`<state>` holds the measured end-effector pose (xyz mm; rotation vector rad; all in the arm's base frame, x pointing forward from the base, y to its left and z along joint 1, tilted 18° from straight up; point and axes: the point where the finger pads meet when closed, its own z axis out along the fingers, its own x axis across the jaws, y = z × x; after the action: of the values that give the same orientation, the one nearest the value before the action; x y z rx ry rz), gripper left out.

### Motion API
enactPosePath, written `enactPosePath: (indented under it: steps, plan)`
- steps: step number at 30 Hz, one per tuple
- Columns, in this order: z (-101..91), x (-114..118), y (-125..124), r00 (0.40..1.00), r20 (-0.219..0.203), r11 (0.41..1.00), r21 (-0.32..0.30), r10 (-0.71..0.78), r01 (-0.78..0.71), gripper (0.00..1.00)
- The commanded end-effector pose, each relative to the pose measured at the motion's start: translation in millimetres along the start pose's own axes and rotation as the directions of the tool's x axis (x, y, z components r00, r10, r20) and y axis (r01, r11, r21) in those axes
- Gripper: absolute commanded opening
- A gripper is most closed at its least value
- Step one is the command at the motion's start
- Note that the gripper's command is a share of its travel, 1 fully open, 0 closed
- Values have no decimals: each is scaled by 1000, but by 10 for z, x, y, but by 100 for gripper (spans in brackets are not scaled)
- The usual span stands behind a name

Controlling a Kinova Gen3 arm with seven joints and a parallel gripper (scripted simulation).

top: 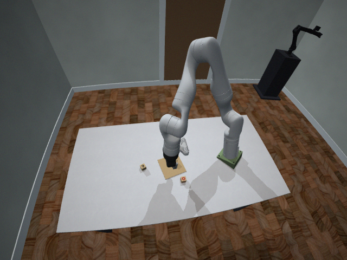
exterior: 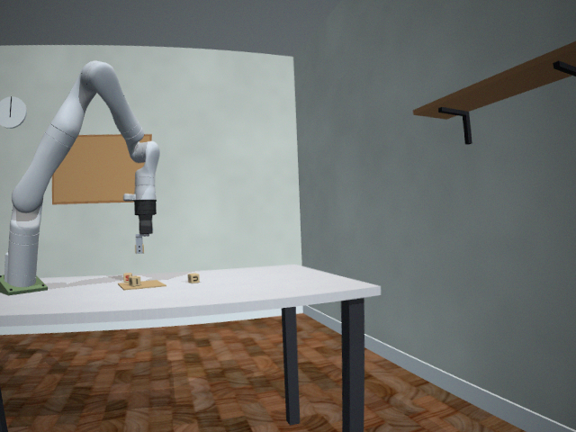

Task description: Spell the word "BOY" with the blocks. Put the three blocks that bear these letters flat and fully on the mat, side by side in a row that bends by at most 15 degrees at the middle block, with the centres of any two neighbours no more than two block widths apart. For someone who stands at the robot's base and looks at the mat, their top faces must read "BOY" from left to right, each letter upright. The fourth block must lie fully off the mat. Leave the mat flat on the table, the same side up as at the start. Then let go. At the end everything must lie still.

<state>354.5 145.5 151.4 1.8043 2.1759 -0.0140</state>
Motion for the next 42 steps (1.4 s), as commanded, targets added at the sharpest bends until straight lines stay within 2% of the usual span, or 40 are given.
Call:
enactPosePath:
  steps: [1, 7, 14, 16, 26, 31, 42]
  plan:
    - [10, 2, 2, 1000, 0, 1000, -1, 0, 0, 57]
    - [151, 3, 1, 1000, 0, 1000, -1, 0, 0, 57]
    - [466, 5, -1, 1000, 0, 1000, -1, 0, 0, 57]
    - [466, 5, -1, 1000, 0, 1000, -1, 0, 0, 57]
    - [879, 7, -4, 1000, 0, 1000, -1, 0, 0, 57]
    - [949, 8, -4, 1000, 0, 1000, -1, 0, 0, 57]
    - [954, 8, -4, 1000, 0, 1000, -1, 0, 0, 57]
